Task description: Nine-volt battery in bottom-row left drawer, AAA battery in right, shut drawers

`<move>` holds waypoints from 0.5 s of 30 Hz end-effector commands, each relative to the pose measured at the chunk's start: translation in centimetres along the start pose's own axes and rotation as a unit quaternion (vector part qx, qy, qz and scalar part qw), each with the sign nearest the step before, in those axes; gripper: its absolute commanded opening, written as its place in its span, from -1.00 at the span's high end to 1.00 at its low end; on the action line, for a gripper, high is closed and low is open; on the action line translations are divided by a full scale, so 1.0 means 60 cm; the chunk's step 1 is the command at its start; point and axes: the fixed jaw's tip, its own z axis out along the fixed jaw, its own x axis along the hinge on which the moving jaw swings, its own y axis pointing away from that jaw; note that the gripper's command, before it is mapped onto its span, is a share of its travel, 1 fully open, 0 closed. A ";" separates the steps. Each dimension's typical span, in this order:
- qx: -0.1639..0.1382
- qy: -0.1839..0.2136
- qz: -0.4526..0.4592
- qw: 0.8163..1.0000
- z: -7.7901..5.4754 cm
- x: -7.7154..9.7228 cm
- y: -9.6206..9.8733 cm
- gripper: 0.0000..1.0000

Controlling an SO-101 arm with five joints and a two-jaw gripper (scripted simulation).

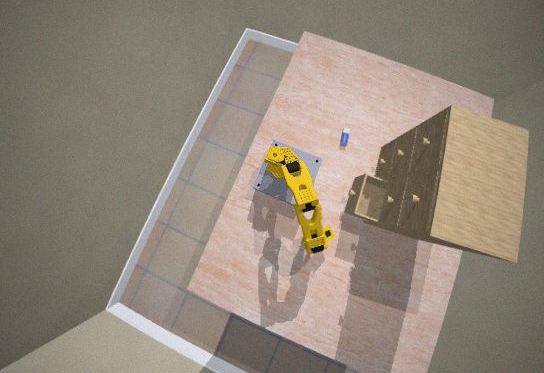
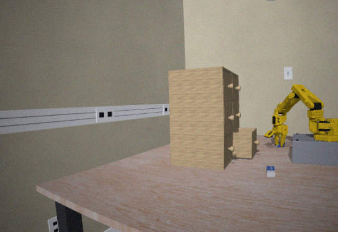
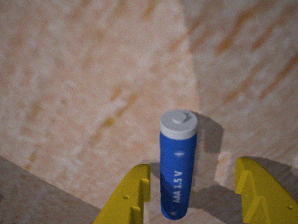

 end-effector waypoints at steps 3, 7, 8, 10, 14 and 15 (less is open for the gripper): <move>-0.003 -0.001 0.000 1.000 0.006 0.000 0.003 0.70; -0.003 -0.001 0.000 1.000 0.006 0.000 0.003 0.73; -0.003 -0.001 0.000 1.000 0.006 0.000 0.003 0.74; -0.003 -0.001 0.000 1.000 0.006 0.000 0.003 0.75; -0.003 -0.001 0.000 1.000 0.006 0.000 0.003 0.78; -0.003 -0.001 0.000 1.000 0.006 0.000 0.003 0.78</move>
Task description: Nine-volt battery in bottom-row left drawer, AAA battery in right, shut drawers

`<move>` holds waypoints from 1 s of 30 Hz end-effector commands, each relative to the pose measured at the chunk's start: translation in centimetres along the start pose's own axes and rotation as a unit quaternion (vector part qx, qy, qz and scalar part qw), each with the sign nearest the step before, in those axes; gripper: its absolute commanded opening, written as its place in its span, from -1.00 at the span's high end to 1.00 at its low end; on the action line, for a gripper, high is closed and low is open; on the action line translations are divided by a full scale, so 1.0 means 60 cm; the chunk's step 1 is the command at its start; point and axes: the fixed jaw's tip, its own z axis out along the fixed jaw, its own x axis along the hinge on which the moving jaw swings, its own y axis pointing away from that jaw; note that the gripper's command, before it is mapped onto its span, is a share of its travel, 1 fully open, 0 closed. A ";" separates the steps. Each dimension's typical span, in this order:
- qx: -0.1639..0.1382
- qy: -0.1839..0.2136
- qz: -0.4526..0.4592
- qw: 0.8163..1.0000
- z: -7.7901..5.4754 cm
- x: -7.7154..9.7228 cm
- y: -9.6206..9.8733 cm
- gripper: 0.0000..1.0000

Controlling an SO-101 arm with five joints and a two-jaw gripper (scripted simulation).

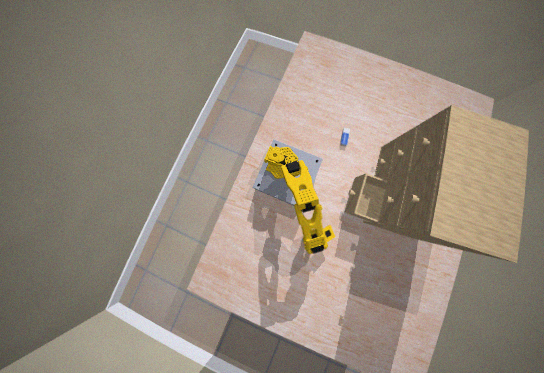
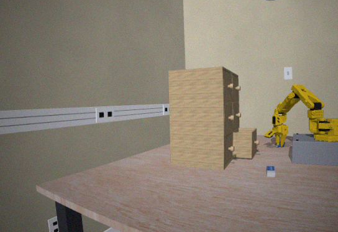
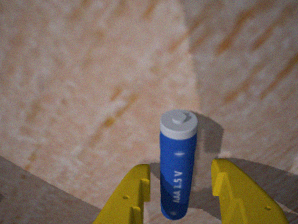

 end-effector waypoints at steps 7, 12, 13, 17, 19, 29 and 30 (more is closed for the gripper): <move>-0.003 -0.001 0.000 1.000 0.006 0.000 0.003 0.84; -0.003 -0.001 0.000 1.000 0.006 0.000 0.003 0.88; -0.003 -0.001 0.000 1.000 0.006 0.000 0.003 0.88; -0.003 -0.001 0.000 1.000 0.006 0.000 0.003 0.91; -0.003 -0.001 0.000 1.000 0.006 0.000 0.003 0.93; -0.003 -0.001 0.000 1.000 0.006 0.000 0.003 1.00; -0.003 -0.001 0.000 1.000 0.006 0.000 0.003 1.00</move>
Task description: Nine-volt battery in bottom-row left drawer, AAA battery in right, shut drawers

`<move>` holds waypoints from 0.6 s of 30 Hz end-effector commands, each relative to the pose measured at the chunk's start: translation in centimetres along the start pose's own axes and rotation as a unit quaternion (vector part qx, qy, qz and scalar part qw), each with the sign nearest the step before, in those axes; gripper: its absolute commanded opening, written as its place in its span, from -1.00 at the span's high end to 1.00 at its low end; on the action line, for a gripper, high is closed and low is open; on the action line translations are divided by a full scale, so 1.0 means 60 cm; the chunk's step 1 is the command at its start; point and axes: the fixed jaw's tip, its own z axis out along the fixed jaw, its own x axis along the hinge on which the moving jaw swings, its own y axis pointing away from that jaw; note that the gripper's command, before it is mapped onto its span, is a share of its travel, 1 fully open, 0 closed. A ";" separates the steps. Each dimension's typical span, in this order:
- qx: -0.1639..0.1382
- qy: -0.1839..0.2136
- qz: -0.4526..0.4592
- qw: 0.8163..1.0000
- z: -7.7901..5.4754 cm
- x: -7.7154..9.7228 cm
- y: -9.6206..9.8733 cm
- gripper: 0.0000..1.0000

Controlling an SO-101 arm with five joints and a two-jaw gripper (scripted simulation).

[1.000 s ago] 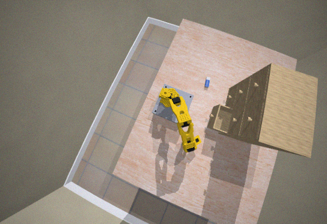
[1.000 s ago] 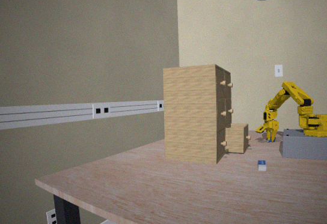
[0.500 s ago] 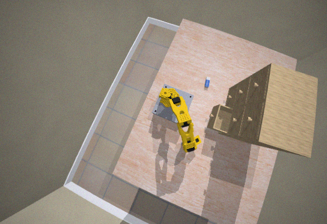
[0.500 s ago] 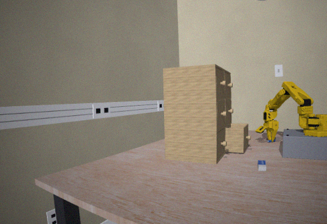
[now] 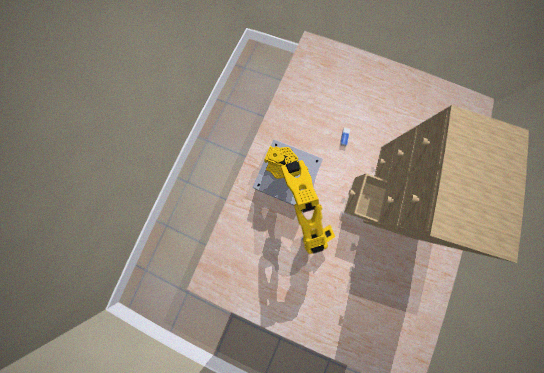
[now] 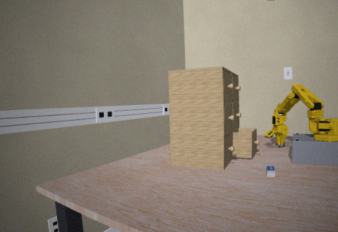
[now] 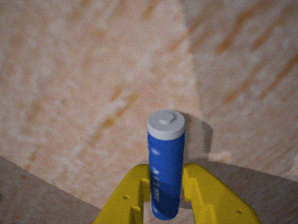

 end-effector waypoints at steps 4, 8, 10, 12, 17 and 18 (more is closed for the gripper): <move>-0.003 -0.001 0.000 1.000 0.006 0.000 0.003 1.00; -0.003 -0.001 0.000 1.000 0.006 0.000 0.003 1.00; -0.003 -0.001 0.000 1.000 0.006 0.000 0.003 1.00; -0.003 -0.001 0.000 1.000 0.006 0.000 0.003 1.00; -0.003 -0.001 0.000 1.000 0.006 0.000 0.003 1.00; -0.003 -0.001 0.000 1.000 0.002 0.000 0.002 1.00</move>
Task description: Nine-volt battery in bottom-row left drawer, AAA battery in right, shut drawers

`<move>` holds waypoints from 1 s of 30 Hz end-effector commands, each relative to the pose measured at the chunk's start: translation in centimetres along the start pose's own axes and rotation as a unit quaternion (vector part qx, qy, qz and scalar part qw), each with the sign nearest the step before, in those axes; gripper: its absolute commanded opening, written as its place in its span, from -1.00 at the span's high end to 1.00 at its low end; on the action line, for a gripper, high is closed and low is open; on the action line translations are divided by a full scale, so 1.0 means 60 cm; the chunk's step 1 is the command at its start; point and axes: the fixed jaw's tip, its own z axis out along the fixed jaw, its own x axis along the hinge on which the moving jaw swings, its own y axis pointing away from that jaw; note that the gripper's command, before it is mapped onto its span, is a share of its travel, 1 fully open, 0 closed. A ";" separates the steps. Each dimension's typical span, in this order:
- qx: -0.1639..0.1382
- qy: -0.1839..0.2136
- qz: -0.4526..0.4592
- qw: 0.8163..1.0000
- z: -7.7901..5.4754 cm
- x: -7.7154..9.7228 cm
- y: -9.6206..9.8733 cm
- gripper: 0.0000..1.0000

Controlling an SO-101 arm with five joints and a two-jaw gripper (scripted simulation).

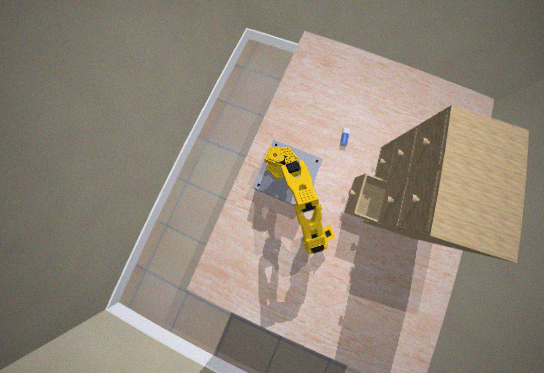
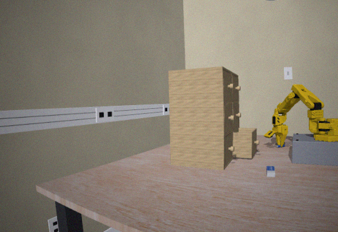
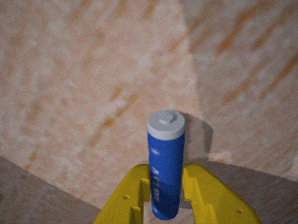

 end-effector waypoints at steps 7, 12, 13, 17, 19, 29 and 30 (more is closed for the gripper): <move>-0.003 -0.001 0.000 1.000 -0.024 0.000 0.000 1.00; -0.003 -0.001 0.000 1.000 -0.043 0.000 -0.001 1.00; -0.003 -0.001 0.000 1.000 -0.047 0.000 -0.001 1.00; -0.003 -0.001 0.000 1.000 -0.055 0.000 0.000 1.00; -0.003 -0.001 0.000 1.000 -0.063 0.000 0.000 1.00; -0.003 -0.001 0.000 1.000 -0.085 0.000 0.002 1.00; -0.003 -0.001 0.000 1.000 -0.085 0.000 0.002 1.00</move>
